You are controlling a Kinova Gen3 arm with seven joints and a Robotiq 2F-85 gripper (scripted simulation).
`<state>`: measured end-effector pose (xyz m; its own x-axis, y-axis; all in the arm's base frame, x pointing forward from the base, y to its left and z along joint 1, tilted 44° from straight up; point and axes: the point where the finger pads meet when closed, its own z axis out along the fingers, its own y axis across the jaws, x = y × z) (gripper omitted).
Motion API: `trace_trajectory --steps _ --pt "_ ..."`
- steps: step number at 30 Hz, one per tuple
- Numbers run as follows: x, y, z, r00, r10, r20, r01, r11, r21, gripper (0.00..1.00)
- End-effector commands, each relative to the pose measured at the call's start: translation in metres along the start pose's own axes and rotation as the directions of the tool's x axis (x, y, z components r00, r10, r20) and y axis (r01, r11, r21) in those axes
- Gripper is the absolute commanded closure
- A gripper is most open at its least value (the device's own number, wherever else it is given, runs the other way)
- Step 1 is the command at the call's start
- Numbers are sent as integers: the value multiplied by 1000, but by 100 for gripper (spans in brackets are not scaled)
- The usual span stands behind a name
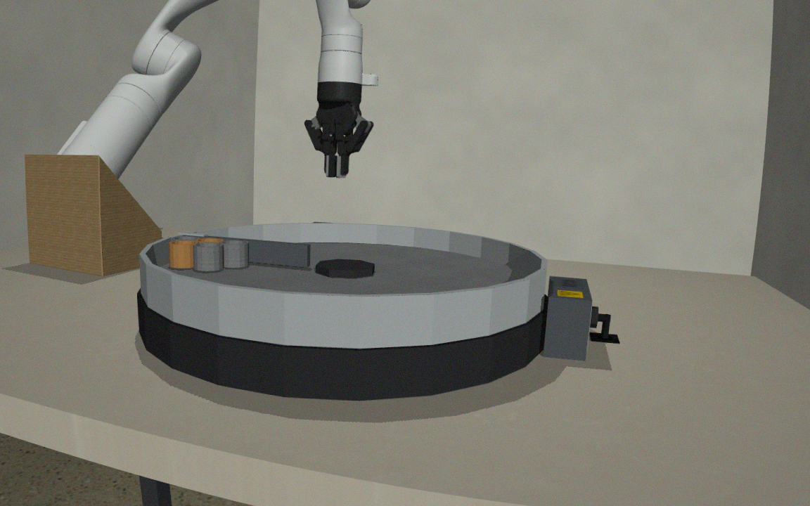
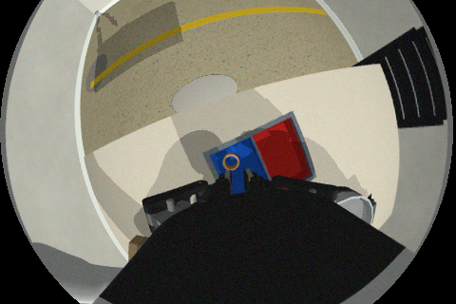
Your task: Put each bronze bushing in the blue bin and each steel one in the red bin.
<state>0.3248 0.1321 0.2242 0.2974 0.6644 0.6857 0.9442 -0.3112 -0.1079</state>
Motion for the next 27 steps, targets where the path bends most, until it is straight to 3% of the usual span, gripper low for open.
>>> trace_trajectory --steps 1,15,16,18,22,25,27 --pt "0 0 0 1000 0 0 0 1000 -1 84" --pt "0 0 0 1000 0 0 0 1000 -1 84" --pt "-11 4 0 1000 0 0 0 1000 -1 86" --pt "-11 4 0 1000 0 0 0 1000 -1 86" --pt "-53 20 0 1000 1 0 -1 1000 -2 86" --pt "-53 20 0 1000 1 0 -1 1000 -2 86" --pt "-74 28 0 1000 1 0 -1 1000 -3 86"
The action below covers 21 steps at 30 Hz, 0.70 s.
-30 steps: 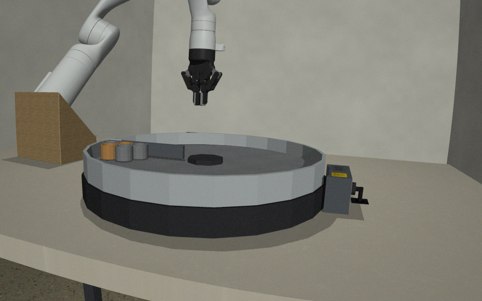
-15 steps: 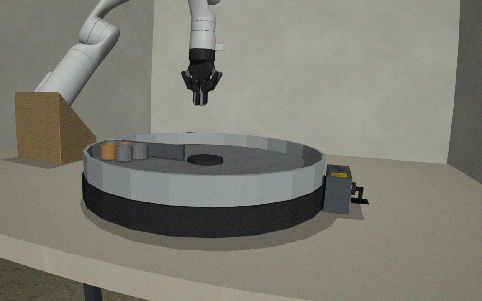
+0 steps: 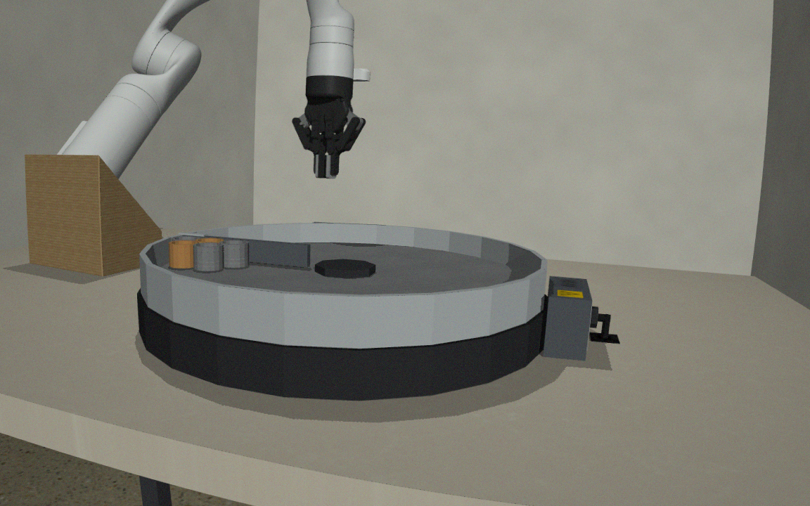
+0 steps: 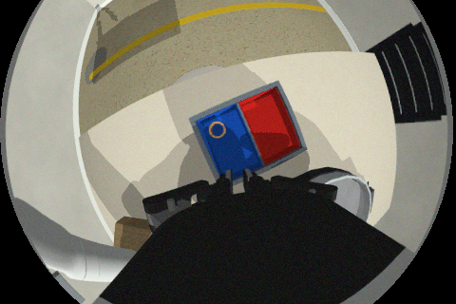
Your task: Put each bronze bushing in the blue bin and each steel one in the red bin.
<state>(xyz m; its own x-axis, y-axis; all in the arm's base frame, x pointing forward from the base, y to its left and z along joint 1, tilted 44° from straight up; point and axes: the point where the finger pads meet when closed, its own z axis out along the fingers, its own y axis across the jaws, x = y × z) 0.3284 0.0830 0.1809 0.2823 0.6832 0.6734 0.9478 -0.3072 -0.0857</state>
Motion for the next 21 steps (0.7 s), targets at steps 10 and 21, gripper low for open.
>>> trace_trajectory --steps 10,21 --pt "-67 23 4 1000 20 -18 -20 1000 9 86" --pt "-152 53 7 1000 21 -18 -21 1000 7 86"
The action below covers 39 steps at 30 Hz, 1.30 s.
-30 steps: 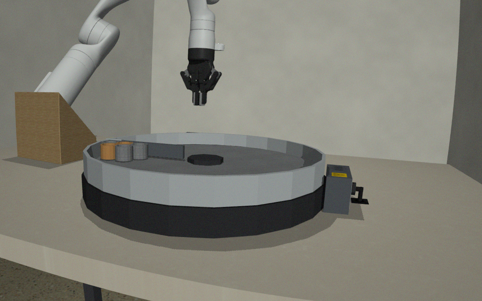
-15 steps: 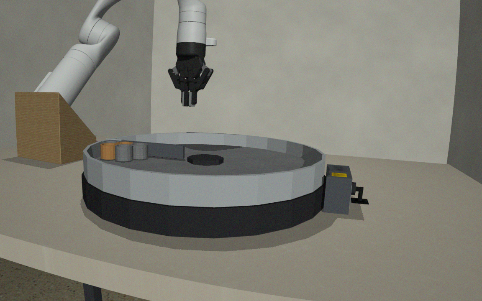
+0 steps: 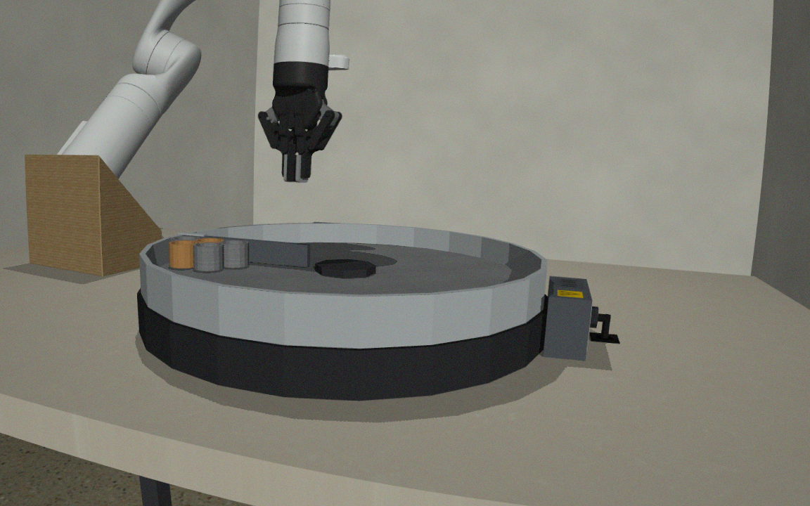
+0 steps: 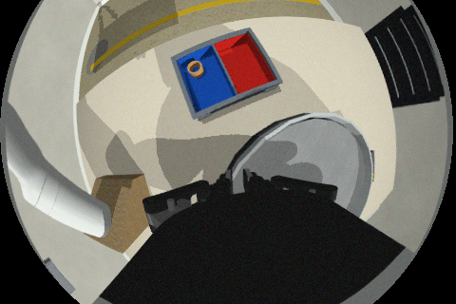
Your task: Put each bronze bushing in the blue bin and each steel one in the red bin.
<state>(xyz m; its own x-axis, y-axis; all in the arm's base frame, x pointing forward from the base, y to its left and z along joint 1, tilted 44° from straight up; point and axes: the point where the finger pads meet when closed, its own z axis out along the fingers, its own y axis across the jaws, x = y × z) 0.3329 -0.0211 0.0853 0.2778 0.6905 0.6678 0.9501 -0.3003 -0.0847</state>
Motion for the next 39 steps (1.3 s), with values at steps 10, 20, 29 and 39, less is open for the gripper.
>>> trace_trajectory --steps 10,20,29,39 --pt "-71 27 7 999 28 -26 -28 1000 2 86" --pt "-125 46 9 999 28 -25 -28 1000 0 86" --pt "-179 64 12 999 28 -25 -29 1000 -1 86" --pt "-179 64 12 999 28 -25 -29 1000 -1 86"
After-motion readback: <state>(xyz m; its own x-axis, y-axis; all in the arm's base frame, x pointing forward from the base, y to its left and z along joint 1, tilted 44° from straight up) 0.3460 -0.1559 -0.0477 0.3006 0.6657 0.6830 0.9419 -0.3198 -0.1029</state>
